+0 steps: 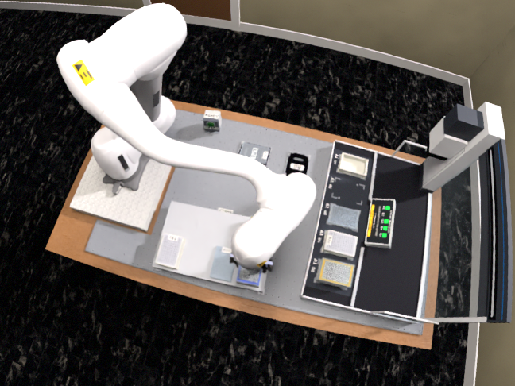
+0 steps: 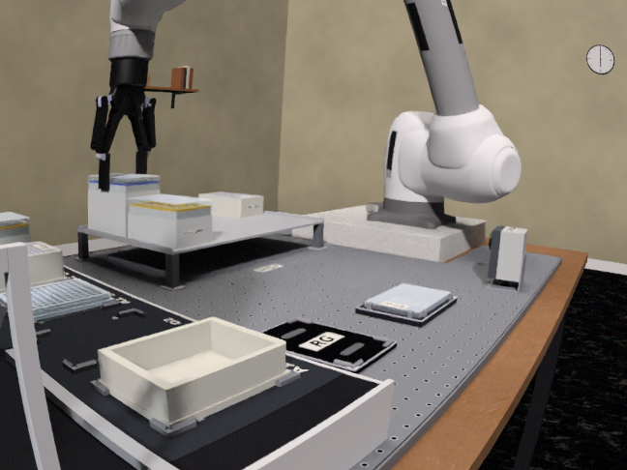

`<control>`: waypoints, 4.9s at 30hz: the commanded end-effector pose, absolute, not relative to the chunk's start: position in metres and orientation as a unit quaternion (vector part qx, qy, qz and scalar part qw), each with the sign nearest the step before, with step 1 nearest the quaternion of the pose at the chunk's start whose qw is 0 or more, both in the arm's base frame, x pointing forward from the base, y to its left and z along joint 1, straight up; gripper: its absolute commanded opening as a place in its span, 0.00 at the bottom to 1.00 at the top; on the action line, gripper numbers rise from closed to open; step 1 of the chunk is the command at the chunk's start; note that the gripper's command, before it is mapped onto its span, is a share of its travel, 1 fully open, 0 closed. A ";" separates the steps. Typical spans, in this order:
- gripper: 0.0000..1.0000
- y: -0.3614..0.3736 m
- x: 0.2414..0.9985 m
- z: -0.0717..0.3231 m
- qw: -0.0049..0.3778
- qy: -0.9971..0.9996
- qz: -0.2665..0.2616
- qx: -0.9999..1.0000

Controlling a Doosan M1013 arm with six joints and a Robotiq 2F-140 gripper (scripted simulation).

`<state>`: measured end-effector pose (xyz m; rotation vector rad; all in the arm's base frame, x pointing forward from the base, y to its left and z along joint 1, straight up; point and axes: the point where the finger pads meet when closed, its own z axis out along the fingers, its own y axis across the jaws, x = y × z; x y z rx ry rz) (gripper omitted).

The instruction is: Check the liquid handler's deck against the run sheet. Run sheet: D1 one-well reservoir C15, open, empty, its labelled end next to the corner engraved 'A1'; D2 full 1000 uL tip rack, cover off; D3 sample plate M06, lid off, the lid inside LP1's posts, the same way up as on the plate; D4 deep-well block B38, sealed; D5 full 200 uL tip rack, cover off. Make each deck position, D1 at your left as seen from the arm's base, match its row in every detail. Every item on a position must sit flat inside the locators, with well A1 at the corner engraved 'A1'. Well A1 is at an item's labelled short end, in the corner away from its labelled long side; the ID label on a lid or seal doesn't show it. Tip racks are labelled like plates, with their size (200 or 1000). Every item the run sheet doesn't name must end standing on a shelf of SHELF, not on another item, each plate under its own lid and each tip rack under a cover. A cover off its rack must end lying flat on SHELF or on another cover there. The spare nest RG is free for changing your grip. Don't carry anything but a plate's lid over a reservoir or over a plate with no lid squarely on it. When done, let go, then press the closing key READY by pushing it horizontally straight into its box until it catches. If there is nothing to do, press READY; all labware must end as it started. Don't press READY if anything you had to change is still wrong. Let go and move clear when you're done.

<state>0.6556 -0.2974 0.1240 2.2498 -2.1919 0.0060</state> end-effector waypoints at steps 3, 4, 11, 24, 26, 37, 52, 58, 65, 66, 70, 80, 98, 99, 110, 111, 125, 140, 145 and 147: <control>0.10 -0.297 0.656 0.125 0.000 -0.698 0.002 0.716; 0.10 -0.297 0.656 0.125 0.000 -0.698 0.002 0.716; 0.10 -0.297 0.656 0.125 0.000 -0.698 0.002 0.716; 0.10 -0.297 0.656 0.125 0.000 -0.698 0.002 0.716; 0.10 -0.297 0.656 0.125 0.000 -0.698 0.002 0.716; 0.10 -0.297 0.656 0.140 0.000 -0.698 0.002 0.716; 0.10 -0.297 0.656 0.161 0.000 -0.698 0.002 0.716; 0.10 -0.297 0.656 0.171 0.000 -0.698 0.002 0.716; 0.10 -0.297 0.656 0.183 0.000 -0.698 0.002 0.716; 0.10 -0.297 0.656 0.185 0.000 -0.698 0.002 0.716; 0.10 -0.297 0.656 0.188 0.000 -0.698 0.002 0.716; 0.10 -0.297 0.656 0.205 0.000 -0.698 0.002 0.716; 0.10 -0.297 0.656 0.231 0.000 -0.698 0.002 0.716; 0.10 -0.297 0.656 0.233 0.000 -0.698 0.002 0.716; 0.10 -0.297 0.655 0.248 0.000 -0.698 0.002 0.716; 0.10 -0.297 0.655 0.250 0.000 -0.698 0.002 0.716; 0.10 -0.297 0.655 0.270 0.000 -0.698 0.002 0.716; 0.10 -0.272 0.656 0.270 0.000 -0.698 0.002 0.716; 0.10 -0.247 0.656 0.270 0.000 -0.698 0.002 0.716; 0.10 -0.237 0.656 0.270 0.000 -0.698 0.002 0.716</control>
